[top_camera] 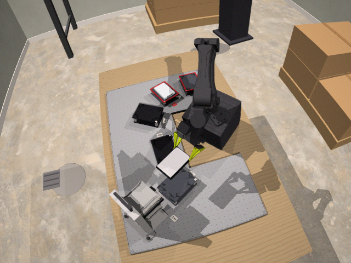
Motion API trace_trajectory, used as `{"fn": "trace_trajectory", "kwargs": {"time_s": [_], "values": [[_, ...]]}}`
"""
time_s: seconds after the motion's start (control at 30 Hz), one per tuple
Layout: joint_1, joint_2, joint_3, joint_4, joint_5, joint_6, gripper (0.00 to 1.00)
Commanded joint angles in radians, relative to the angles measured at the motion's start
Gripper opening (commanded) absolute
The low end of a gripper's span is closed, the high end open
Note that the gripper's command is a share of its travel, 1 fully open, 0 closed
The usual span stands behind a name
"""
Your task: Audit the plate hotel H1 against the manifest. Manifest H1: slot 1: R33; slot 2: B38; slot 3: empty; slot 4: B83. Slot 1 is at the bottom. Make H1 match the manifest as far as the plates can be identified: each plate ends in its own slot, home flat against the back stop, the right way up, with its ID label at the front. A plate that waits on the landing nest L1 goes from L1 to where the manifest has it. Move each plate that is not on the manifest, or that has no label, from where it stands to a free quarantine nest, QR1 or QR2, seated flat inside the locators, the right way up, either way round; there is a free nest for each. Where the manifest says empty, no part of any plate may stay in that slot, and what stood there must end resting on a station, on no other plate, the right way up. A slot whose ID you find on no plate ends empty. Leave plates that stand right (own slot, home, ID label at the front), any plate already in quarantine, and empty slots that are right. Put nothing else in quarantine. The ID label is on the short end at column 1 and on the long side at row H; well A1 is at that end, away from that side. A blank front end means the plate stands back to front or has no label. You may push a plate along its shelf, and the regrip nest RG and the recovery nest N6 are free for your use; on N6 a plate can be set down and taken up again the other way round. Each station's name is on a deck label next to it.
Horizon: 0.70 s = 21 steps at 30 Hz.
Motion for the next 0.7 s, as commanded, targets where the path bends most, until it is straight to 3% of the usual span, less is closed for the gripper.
{"fn": "trace_trajectory", "kwargs": {"time_s": [0.0, 0.43, 0.47, 0.53, 0.67], "values": [[0.006, -0.010, 0.016, -0.008, 0.012, 0.002, 0.86], [0.006, -0.010, 0.016, -0.009, 0.012, 0.002, 0.86], [0.013, -0.024, 0.040, -0.019, 0.016, 0.001, 0.86], [-0.012, 0.018, 0.043, -0.004, 0.011, -0.009, 0.86], [-0.017, 0.024, 0.048, 0.014, 0.001, -0.012, 0.86]]}}
